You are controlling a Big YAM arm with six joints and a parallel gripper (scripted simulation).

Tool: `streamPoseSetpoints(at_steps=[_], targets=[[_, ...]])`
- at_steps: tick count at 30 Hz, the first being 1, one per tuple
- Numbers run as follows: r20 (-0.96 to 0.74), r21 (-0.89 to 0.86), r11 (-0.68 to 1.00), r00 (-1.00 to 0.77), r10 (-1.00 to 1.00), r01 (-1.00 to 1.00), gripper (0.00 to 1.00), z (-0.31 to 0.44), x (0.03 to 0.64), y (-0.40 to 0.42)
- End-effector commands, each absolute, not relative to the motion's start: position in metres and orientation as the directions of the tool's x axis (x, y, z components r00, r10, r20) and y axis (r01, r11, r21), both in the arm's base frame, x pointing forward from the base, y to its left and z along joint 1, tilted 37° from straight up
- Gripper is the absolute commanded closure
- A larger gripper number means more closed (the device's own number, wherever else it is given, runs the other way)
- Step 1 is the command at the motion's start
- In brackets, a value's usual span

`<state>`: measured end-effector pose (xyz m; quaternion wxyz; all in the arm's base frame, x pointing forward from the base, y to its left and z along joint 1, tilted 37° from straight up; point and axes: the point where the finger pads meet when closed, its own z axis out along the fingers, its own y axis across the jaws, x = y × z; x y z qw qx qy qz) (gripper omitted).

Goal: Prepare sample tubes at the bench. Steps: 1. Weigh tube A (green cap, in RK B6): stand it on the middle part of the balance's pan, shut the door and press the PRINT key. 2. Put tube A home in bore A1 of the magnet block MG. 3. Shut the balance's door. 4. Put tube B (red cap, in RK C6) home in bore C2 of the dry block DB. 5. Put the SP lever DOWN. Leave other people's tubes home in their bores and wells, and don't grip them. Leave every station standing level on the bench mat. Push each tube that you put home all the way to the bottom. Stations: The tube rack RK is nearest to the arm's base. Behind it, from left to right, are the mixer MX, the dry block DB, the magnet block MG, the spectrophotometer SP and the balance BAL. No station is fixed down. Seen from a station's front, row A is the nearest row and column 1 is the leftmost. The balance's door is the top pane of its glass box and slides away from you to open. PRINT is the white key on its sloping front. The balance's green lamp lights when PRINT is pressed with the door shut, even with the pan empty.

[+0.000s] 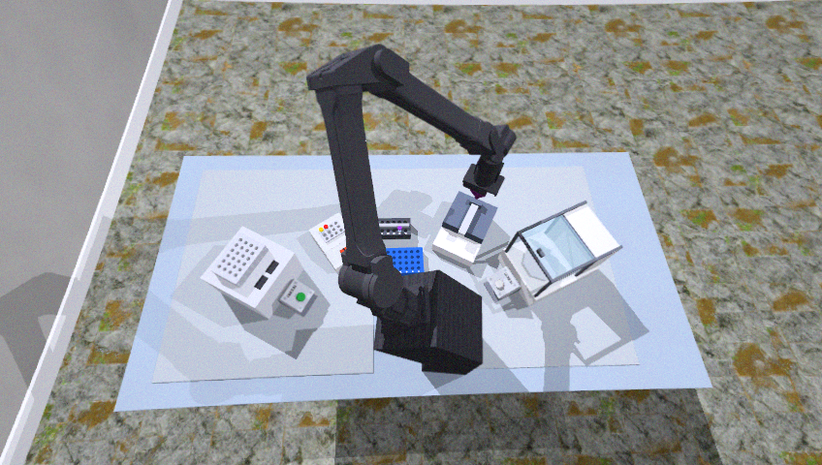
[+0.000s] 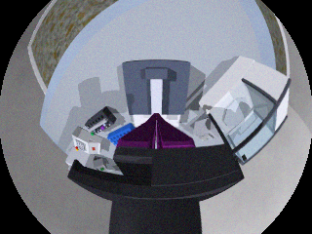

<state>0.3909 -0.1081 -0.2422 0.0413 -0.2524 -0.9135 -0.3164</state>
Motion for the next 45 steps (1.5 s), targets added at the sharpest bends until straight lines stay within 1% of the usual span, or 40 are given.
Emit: streamPoseSetpoints(at_steps=[1,4,5,9,12,29,38,39,45], targets=[[0.189,0.562,0.684,-0.878,0.440,0.464,1.00,-0.234,0.394,-0.118],[0.189,0.562,0.683,-0.877,0.442,0.466,1.00,-0.233,0.393,-0.119],[0.227,0.560,0.672,-0.870,0.438,0.485,1.00,-0.247,0.379,-0.111],[0.189,0.562,0.683,-0.877,0.443,0.466,1.00,-0.231,0.387,-0.117],[0.210,0.560,0.680,-0.875,0.436,0.473,1.00,-0.236,0.388,-0.111],[0.196,0.561,0.680,-0.874,0.445,0.472,1.00,-0.232,0.386,-0.119],[0.205,0.560,0.677,-0.872,0.444,0.477,1.00,-0.219,0.384,-0.126],[0.242,0.558,0.677,-0.875,0.421,0.480,1.00,-0.231,0.375,-0.111],[0.197,0.560,0.680,-0.874,0.445,0.473,1.00,-0.209,0.386,-0.135]])
